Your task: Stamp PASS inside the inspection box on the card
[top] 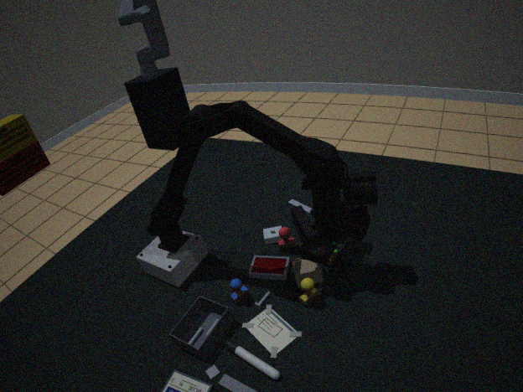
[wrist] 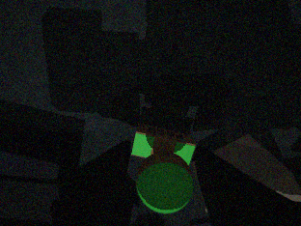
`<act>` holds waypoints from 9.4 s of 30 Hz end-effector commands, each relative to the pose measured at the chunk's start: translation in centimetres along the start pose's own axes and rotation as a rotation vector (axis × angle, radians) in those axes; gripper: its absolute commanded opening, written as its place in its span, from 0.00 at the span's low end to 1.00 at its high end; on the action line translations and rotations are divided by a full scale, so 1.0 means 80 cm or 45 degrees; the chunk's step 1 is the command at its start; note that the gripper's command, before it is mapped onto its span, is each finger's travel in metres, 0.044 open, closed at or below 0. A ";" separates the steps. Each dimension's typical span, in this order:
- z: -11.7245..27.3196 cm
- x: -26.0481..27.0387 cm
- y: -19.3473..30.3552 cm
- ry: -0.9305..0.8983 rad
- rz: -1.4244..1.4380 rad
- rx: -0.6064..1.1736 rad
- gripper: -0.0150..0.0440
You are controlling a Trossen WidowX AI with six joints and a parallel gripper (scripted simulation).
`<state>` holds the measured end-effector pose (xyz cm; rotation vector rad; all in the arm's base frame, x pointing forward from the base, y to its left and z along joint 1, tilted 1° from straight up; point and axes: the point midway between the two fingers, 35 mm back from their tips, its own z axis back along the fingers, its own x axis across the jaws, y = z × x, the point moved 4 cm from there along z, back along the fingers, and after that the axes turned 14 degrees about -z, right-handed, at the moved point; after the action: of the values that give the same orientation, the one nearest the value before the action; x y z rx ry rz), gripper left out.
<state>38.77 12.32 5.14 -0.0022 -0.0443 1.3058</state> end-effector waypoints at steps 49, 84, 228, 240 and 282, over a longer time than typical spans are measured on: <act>0.018 0.001 -0.002 0.000 0.000 -0.001 0.25; 0.040 0.001 -0.002 0.000 0.000 -0.001 0.25; 0.064 -0.130 0.130 0.013 -0.002 0.012 0.25; 0.054 -0.130 0.130 0.013 -0.003 0.012 0.25; 0.020 -0.131 0.132 0.013 -0.005 0.012 0.25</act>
<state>25.91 4.94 6.40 -0.0017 -0.0325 1.3027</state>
